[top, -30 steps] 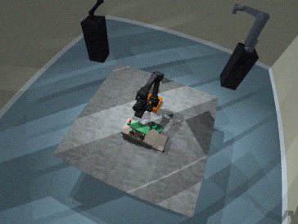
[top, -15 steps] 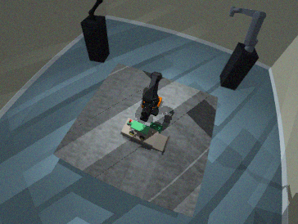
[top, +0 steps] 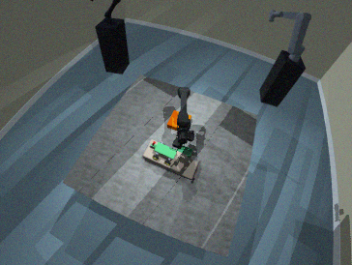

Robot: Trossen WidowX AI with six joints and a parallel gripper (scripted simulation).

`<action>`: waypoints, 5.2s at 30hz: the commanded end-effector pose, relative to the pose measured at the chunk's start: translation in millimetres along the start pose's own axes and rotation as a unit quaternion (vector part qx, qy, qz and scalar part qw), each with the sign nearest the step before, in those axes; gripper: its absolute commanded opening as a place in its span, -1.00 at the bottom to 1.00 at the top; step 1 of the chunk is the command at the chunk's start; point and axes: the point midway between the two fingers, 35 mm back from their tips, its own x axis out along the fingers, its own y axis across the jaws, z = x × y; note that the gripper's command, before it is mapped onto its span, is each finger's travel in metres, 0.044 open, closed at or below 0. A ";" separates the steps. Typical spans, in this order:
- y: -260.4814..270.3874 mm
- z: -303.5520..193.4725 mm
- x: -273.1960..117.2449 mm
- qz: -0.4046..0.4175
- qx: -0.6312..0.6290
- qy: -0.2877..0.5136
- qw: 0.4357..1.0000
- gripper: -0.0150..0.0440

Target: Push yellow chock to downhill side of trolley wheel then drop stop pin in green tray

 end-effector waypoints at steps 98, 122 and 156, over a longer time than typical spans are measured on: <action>-51.4 81.7 45.0 0.031 -0.704 0.045 0.708 -0.49; -51.5 67.9 67.1 0.031 -0.704 0.046 0.708 -0.49; -52.1 47.2 65.1 0.031 -0.704 0.044 0.708 -0.49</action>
